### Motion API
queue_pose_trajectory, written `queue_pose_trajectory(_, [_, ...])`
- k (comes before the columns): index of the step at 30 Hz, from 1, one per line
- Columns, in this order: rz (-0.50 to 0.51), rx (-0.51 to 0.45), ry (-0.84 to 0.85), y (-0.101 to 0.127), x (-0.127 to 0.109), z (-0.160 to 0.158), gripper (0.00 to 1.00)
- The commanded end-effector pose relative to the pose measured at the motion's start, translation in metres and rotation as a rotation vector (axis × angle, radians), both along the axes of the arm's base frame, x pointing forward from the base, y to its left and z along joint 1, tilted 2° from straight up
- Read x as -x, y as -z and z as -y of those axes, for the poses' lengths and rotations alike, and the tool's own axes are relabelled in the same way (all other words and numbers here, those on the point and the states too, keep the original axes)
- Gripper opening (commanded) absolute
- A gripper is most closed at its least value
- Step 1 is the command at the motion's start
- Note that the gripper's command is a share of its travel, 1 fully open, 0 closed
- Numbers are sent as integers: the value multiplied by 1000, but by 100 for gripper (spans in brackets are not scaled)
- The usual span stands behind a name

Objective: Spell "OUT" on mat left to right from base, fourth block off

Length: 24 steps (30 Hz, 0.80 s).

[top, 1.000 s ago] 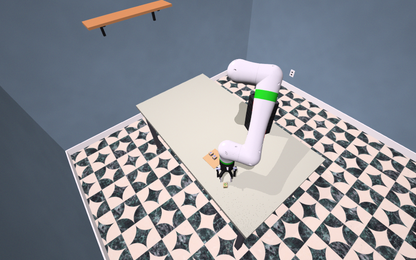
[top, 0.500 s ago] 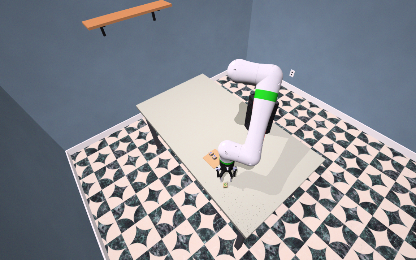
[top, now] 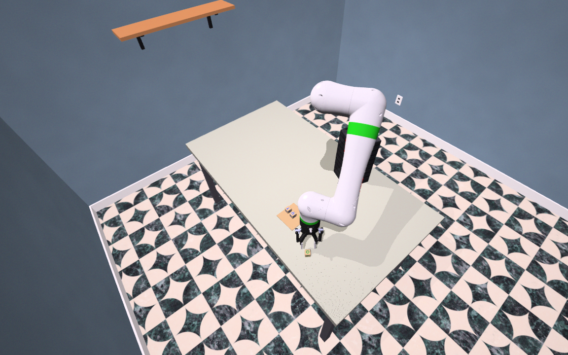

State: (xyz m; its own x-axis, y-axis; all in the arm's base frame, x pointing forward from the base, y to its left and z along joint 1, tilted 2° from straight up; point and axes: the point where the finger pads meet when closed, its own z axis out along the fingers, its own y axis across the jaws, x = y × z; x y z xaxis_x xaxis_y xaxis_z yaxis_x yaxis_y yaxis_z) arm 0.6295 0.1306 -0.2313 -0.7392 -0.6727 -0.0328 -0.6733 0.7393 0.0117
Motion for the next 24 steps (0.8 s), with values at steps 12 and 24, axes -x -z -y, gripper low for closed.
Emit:
queue_pose_trajectory(12, [0, 0, 0, 7, 0, 0, 40])
queue_pose_trajectory(24, [0, 0, 0, 21, -1, 0, 40])
